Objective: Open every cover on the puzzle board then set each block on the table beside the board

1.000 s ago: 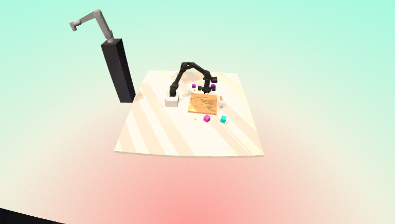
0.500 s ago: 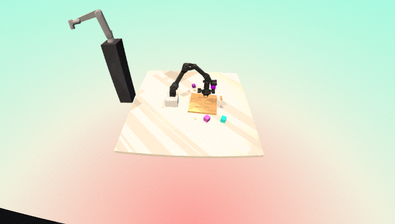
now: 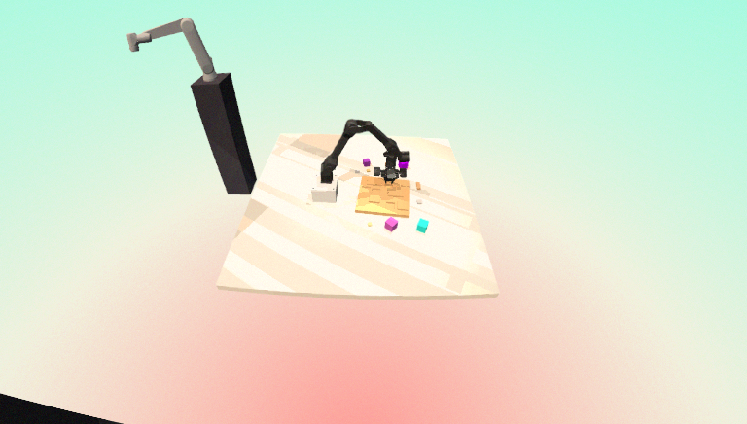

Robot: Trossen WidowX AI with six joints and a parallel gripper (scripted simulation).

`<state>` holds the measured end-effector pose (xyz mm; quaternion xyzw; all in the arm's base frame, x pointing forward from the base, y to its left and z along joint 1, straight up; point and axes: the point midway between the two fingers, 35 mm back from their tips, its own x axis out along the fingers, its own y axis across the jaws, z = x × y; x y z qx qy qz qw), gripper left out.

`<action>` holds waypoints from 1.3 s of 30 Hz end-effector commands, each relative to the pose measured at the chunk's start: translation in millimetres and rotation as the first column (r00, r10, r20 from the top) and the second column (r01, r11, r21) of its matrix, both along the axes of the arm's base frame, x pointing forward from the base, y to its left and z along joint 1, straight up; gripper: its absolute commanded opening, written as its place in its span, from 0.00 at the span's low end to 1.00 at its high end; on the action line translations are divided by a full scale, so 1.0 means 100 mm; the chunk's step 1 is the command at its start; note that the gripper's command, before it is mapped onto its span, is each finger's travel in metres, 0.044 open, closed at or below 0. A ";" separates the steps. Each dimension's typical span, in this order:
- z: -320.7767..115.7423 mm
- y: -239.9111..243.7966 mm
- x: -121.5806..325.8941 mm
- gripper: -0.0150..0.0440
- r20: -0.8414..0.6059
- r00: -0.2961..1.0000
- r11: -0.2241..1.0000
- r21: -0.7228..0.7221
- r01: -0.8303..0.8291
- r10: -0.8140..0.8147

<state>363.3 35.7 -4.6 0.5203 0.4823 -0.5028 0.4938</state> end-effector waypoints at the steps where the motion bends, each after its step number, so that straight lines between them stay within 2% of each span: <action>1: 0.00 0.00 0.00 0.50 0.001 1.000 1.000 0.001 0.006 -0.006; 39: -0.25 0.01 0.01 0.50 0.001 1.000 1.000 0.002 0.006 -0.006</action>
